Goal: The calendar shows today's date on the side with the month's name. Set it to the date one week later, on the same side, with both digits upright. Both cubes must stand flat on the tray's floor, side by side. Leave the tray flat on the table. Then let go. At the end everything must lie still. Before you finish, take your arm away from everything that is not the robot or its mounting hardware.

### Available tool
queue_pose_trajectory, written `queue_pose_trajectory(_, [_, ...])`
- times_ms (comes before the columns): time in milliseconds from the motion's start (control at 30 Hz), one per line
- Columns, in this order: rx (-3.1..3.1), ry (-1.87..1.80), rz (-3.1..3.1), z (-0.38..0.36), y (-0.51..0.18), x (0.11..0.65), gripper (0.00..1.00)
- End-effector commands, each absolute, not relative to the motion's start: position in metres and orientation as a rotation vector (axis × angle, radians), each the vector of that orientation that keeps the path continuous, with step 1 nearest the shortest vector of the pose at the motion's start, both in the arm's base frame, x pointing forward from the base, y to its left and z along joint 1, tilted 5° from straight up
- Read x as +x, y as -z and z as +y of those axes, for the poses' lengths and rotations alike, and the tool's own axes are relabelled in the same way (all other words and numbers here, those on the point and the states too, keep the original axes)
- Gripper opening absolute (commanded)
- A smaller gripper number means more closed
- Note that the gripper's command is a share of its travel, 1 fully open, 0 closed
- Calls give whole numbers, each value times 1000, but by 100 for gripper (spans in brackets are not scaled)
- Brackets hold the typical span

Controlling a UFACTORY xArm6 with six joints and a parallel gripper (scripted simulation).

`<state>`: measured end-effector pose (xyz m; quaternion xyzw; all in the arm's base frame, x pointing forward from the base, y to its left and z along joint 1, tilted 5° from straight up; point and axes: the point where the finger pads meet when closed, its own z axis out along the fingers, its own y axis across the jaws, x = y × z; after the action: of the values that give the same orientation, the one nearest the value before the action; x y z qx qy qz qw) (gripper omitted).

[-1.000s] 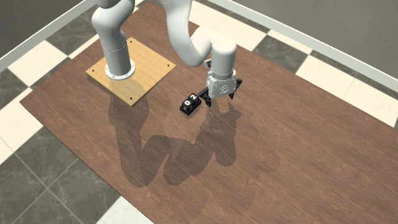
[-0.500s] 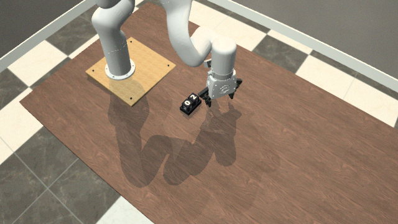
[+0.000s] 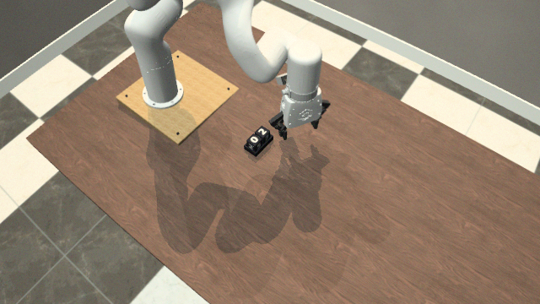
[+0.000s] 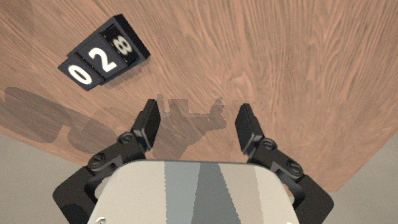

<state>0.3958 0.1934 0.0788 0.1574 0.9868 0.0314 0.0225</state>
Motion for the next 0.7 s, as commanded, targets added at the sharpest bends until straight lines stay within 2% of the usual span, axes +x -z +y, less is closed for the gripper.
queue_pose_trajectory(0, [489,-99,3055,194,-82,396,100])
queue_pose_trajectory(267, [843,-107,2984,189,-82,397,100])
queue_pose_trajectory(667, [952,-109,2954,170,-81,402,100])
